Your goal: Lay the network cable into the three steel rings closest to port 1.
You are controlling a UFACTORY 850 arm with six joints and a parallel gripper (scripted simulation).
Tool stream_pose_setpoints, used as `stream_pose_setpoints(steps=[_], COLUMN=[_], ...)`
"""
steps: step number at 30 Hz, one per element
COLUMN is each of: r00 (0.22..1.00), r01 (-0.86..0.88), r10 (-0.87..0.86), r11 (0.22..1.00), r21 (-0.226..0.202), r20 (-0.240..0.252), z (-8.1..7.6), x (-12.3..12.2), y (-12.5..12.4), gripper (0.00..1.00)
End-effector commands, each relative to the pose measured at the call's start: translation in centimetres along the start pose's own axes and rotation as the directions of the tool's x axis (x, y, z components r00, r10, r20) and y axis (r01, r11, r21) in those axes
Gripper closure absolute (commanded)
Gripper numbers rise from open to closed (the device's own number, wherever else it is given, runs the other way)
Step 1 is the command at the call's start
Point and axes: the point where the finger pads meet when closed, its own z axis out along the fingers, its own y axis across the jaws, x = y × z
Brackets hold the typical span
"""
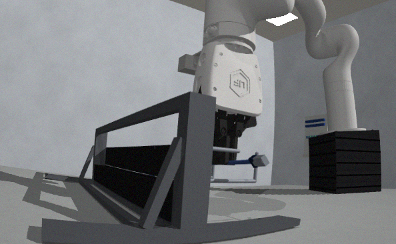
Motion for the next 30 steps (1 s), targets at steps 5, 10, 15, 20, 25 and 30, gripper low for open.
stream_pose_setpoints(steps=[5, 10, 15, 20, 25, 30], r00=[1.0, 1.0, 1.0, 1.0, 1.0, 1.0], r01=[0.0, 0.0, 0.0, 0.0, 0.0, 0.0], r10=[0.0, 0.0, 0.0, 0.0, 0.0, 0.0], r11=[1.0, 1.0, 1.0, 1.0, 1.0, 1.0], r21=[0.002, 0.002, 0.002, 0.002, 0.002, 0.002], r20=[0.001, 0.001, 0.001, 0.001, 0.001, 0.001], z=[0.43, 0.61, 0.82, 0.93, 0.97, 0.98], x=[-0.03, -0.03, -0.03, -0.03, -0.03, -0.03], y=[-0.14, -0.14, -0.14, -0.14, -0.14, -0.14], gripper=[1.0, 1.0, 1.0, 1.0, 1.0, 1.0])
